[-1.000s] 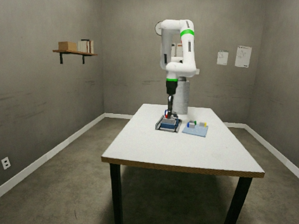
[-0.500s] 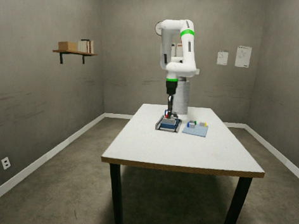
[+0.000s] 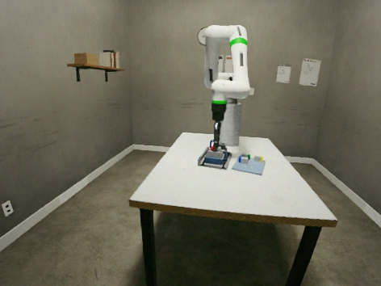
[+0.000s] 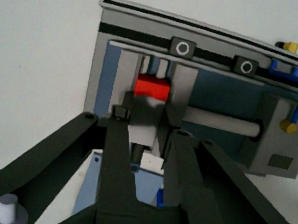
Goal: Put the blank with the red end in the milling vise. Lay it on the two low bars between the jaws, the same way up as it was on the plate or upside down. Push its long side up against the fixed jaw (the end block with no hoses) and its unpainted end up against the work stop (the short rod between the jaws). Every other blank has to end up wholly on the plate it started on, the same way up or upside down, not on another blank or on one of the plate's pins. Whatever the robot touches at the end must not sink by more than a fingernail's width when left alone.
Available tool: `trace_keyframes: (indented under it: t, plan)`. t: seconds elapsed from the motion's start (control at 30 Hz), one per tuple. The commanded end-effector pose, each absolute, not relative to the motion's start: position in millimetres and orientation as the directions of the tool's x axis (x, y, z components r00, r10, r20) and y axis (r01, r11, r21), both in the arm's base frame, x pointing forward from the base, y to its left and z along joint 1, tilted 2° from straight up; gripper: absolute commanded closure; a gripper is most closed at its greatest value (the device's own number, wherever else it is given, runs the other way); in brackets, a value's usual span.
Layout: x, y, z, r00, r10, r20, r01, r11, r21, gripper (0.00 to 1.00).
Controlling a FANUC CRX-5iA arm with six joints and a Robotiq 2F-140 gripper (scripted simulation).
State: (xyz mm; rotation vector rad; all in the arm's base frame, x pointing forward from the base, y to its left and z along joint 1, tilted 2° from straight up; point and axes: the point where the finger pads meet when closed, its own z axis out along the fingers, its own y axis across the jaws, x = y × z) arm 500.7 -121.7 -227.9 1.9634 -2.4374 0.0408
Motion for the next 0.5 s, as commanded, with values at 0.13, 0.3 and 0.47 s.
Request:
trace_keyframes:
  t: [0.13, 0.3, 0.47]
  plan:
    - [501.6, -121.8, -227.5, -0.213, -0.977, 0.025, -0.977, 0.213, -0.015, 0.9]
    - [501.6, -121.7, -227.7, -0.213, -0.977, 0.025, -0.977, 0.213, -0.015, 0.9]
    - [501.6, -121.7, -227.7, -0.213, -0.977, 0.025, -0.977, 0.213, -0.015, 0.0]
